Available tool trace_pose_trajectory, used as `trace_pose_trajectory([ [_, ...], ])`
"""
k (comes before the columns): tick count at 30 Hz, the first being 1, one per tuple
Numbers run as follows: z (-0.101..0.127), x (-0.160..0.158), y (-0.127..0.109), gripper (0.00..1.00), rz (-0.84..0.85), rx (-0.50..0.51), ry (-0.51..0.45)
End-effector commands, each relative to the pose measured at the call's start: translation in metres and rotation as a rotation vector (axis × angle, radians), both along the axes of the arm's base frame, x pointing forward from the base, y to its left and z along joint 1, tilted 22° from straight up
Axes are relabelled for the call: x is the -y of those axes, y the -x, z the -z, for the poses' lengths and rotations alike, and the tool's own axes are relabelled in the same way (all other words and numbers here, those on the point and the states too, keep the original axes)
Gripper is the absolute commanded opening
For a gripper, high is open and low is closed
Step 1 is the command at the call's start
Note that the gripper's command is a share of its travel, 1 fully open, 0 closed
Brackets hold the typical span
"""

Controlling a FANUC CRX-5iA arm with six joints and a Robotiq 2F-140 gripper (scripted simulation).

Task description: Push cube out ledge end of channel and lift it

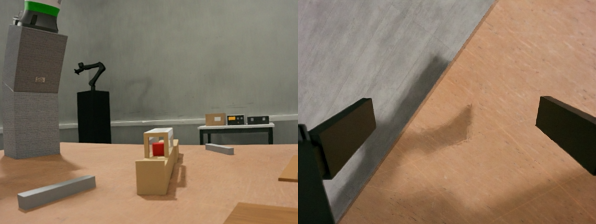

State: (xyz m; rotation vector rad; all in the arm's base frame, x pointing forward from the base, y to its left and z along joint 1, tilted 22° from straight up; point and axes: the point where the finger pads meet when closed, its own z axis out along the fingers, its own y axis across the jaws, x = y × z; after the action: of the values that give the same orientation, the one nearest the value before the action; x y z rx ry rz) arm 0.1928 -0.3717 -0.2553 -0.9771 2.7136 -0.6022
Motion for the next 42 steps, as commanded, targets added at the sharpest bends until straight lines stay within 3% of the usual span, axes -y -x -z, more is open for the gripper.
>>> trace_pose_trajectory([
  [1,0.0,0.0,0.0,1.0,0.0,0.0,0.001],
  [17,0.0,0.0,0.0,1.0,0.0,0.0,0.001],
  [18,0.0,0.0,0.0,0.1,-0.001,0.0,0.001],
  [22,-0.002,-0.006,-0.008,0.1,-0.125,-0.027,0.028],
  [28,-0.011,-0.03,-0.044,0.1,-0.583,-0.12,0.14],
  [32,-0.014,-0.036,-0.054,0.1,-0.846,-0.172,0.21],
  [34,-0.014,-0.036,-0.054,0.1,-0.846,-0.172,0.21],
  [35,-0.018,-0.042,-0.066,0.1,-1.032,-0.208,0.265],
  [37,-0.018,-0.042,-0.066,0.1,-1.129,-0.227,0.291],
  [38,-0.023,-0.046,-0.079,0.1,-1.196,-0.238,0.317],
  [40,-0.023,-0.046,-0.079,0.1,-1.327,-0.263,0.354],
  [41,-0.029,-0.051,-0.093,0.1,-1.391,-0.273,0.382],
  [42,-0.029,-0.051,-0.093,0.1,-1.457,-0.286,0.402],
])
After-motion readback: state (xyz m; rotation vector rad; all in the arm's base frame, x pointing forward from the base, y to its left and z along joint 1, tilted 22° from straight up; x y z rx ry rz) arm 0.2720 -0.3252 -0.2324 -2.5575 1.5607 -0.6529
